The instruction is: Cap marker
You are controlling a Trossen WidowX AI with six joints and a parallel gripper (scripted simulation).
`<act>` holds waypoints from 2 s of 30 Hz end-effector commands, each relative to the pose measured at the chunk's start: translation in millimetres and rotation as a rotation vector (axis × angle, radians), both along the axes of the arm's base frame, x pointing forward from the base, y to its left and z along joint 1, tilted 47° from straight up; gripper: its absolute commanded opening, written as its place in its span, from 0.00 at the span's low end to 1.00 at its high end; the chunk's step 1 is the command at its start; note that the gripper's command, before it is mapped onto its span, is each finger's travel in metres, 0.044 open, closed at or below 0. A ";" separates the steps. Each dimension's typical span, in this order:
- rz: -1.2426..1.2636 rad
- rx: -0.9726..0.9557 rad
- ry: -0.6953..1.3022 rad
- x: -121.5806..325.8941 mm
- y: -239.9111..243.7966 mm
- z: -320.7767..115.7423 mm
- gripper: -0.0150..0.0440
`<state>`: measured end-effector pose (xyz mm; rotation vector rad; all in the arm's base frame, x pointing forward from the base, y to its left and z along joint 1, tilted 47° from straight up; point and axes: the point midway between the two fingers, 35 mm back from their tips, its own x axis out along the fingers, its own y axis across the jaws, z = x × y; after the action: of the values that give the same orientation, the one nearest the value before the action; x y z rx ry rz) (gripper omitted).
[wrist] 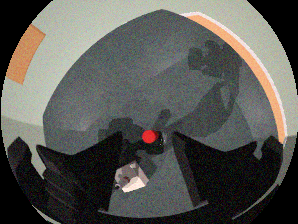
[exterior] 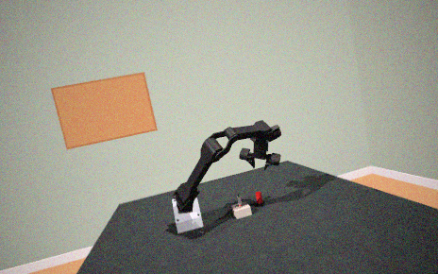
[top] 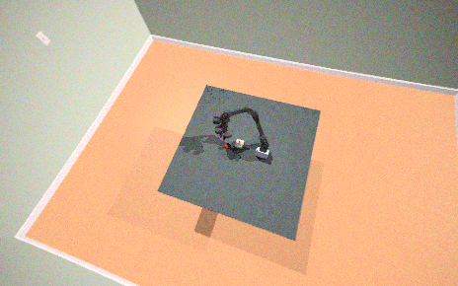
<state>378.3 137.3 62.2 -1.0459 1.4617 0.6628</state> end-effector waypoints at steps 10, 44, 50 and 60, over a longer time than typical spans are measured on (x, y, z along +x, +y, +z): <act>0.325 -0.589 0.133 -22.5 -16.3 -54.7 0.67; 0.324 -0.592 0.132 -14.2 -76.6 -109.2 0.67; 0.324 -0.593 0.132 -13.4 -83.7 -115.6 0.67; 0.324 -0.595 0.133 -12.8 -92.6 -123.2 0.67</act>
<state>367.3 47.4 -57.0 -1.7409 1.6588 0.5319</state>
